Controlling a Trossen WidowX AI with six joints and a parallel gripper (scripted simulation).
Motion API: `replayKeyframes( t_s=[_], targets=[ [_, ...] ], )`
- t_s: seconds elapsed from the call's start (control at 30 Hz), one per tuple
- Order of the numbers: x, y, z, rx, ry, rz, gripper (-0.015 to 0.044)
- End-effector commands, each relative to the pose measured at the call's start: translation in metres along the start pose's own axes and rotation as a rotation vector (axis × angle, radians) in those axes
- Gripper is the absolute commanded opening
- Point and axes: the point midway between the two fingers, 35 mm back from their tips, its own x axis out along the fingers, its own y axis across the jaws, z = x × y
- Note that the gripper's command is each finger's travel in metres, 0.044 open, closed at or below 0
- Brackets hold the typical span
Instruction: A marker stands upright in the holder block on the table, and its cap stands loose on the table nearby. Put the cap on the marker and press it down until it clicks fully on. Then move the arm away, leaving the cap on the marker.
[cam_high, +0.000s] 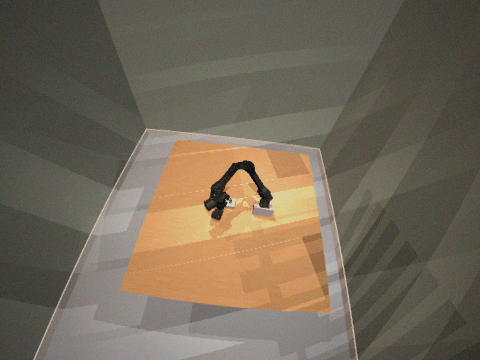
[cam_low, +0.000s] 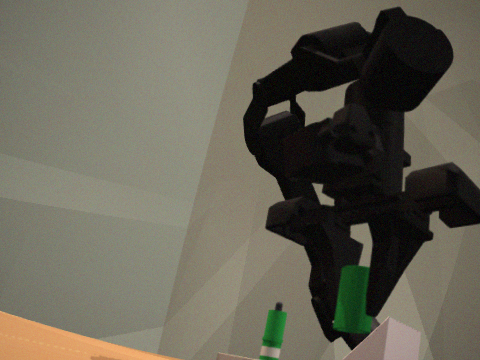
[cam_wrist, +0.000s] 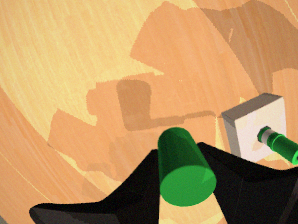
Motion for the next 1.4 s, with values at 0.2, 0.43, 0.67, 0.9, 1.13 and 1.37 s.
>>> replayKeyframes(
  t_s=[0.2, 0.43, 0.67, 0.9, 1.13, 1.37],
  targets=[
    [-0.017, -0.029, -0.004, 0.004, -0.003, 0.005, 0.0],
    [-0.026, -0.049, -0.008, 0.004, -0.002, 0.004, 0.0],
    [-0.034, -0.069, -0.013, 0.003, -0.002, 0.003, 0.0],
    [-0.04, -0.088, -0.019, 0.002, -0.001, 0.002, 0.0],
    [-0.045, -0.107, -0.027, 0.002, -0.001, 0.002, 0.0],
    [-0.045, -0.114, -0.029, 0.001, -0.001, 0.001, 0.0]
  ],
)
